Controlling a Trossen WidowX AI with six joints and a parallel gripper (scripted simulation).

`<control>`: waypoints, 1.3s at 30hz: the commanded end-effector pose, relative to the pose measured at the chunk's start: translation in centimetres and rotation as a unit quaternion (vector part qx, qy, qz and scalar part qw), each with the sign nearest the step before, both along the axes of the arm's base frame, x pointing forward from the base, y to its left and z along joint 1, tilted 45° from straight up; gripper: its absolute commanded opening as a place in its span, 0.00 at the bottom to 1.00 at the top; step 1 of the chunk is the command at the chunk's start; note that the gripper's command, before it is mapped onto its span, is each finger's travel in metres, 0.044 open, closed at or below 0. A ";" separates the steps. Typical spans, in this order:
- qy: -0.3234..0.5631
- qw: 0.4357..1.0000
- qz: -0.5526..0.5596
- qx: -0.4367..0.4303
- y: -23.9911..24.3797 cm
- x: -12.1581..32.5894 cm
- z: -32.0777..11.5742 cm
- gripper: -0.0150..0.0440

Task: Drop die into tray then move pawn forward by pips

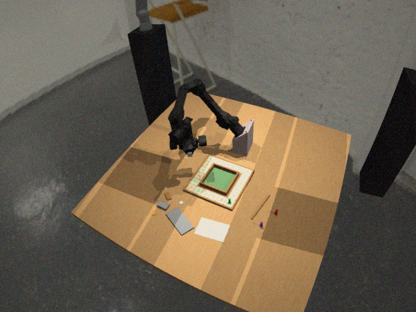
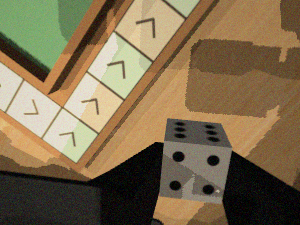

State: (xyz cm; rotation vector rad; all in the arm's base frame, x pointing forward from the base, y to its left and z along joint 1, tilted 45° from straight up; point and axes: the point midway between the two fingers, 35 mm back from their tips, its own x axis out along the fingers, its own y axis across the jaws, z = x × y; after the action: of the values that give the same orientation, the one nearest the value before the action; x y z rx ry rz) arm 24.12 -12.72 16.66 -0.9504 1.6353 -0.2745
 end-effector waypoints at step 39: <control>0.318 0.873 0.352 0.111 9.0 2.2 -15.8 0.25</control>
State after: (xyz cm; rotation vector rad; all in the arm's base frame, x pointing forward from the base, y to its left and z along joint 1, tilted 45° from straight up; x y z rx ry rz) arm 26.67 -3.44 1.11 -1.5401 1.7335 0.7249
